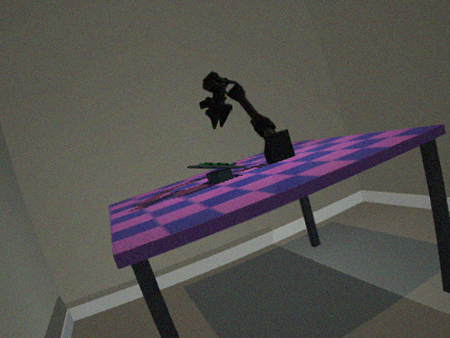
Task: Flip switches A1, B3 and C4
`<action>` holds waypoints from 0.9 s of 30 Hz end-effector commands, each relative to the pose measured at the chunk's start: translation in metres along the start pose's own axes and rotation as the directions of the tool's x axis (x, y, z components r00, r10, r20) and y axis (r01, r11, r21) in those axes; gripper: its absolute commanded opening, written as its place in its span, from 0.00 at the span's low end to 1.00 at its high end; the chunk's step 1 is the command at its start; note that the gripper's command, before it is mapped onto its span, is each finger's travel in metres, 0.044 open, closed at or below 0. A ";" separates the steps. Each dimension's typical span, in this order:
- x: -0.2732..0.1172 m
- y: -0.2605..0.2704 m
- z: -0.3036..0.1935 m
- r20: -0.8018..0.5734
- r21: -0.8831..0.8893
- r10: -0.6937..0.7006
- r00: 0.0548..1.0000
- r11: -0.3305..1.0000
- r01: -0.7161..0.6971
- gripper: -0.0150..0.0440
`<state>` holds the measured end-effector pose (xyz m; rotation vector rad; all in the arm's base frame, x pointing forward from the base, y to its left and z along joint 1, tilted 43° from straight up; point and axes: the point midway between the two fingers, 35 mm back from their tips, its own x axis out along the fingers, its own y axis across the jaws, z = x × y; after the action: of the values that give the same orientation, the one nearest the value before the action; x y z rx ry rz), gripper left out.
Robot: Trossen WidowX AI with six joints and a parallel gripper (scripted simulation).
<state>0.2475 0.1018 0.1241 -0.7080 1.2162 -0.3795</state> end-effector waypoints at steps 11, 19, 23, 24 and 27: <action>0.101 0.028 0.066 -0.023 0.001 0.015 1.000 1.000 -0.015 0.44; 0.136 0.028 0.066 -0.048 0.001 0.014 0.999 1.000 -0.014 0.25; 0.137 0.028 0.066 -0.048 0.001 0.014 0.999 1.000 -0.014 0.25; 0.141 0.028 0.066 -0.048 0.001 0.014 0.999 1.000 -0.014 0.25; 0.146 0.028 0.066 -0.048 0.001 0.013 0.999 1.000 -0.013 0.25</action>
<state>0.3527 0.0536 0.0134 -0.6863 1.2674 -0.3876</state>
